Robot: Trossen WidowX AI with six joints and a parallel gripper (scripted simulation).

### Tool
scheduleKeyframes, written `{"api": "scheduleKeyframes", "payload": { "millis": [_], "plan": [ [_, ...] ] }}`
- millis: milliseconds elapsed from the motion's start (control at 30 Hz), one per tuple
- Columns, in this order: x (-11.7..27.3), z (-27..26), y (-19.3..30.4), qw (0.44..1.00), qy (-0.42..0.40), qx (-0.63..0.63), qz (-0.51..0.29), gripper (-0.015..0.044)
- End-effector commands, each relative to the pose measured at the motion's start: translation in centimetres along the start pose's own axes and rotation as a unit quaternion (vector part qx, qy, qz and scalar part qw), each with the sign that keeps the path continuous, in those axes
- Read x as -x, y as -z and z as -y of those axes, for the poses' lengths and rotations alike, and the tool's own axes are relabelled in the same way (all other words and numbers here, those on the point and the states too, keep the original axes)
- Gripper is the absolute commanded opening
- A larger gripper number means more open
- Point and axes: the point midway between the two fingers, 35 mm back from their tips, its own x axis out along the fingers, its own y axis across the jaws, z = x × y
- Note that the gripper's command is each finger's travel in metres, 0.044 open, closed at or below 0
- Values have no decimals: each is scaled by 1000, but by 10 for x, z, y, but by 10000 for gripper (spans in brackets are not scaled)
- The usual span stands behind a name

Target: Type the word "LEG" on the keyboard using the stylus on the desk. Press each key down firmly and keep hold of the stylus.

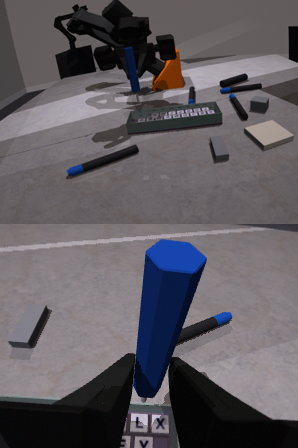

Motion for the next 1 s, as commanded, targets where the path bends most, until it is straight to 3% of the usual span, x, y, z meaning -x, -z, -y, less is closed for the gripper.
{"api": "scheduleKeyframes", "payload": {
  "millis": [0, 933, 967],
  "plan": [
    [-5, -2, 11, 1000, -2, 6, -3, 0],
    [-14, 0, 29, 1000, -1, 7, -2, 0],
    [-14, 0, 30, 1000, -1, 7, -2, 26]
  ]
}}
